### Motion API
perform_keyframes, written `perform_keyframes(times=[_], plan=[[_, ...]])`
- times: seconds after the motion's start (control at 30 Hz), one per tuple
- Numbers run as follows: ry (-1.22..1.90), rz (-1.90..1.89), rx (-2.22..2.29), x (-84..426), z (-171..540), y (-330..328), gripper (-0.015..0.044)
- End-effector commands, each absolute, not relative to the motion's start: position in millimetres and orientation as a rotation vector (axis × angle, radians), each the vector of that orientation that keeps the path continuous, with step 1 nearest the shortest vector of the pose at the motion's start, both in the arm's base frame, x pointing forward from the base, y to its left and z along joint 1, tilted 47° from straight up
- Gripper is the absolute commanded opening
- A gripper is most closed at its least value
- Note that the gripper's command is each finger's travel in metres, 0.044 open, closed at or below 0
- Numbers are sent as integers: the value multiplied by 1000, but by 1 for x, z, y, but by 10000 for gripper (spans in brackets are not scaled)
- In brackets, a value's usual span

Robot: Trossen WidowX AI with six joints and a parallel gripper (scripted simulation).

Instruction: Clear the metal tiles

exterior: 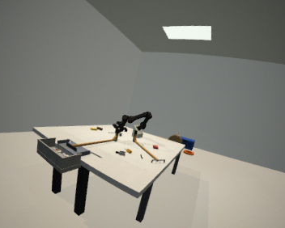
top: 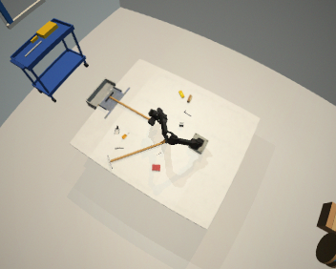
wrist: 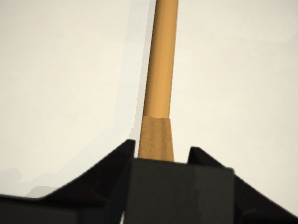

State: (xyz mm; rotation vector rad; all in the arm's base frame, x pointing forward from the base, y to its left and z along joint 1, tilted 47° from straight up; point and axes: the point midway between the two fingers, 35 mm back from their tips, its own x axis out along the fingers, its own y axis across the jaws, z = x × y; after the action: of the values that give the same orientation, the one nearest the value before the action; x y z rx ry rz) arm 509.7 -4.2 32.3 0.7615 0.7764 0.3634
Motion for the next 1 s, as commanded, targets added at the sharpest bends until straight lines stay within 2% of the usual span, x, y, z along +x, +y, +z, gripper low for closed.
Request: perform_keyframes(times=[0.0, 0.97], plan=[[764, 356, 760, 520, 35, -8, 0], [772, 362, 762, 551, 39, -2, 0]])
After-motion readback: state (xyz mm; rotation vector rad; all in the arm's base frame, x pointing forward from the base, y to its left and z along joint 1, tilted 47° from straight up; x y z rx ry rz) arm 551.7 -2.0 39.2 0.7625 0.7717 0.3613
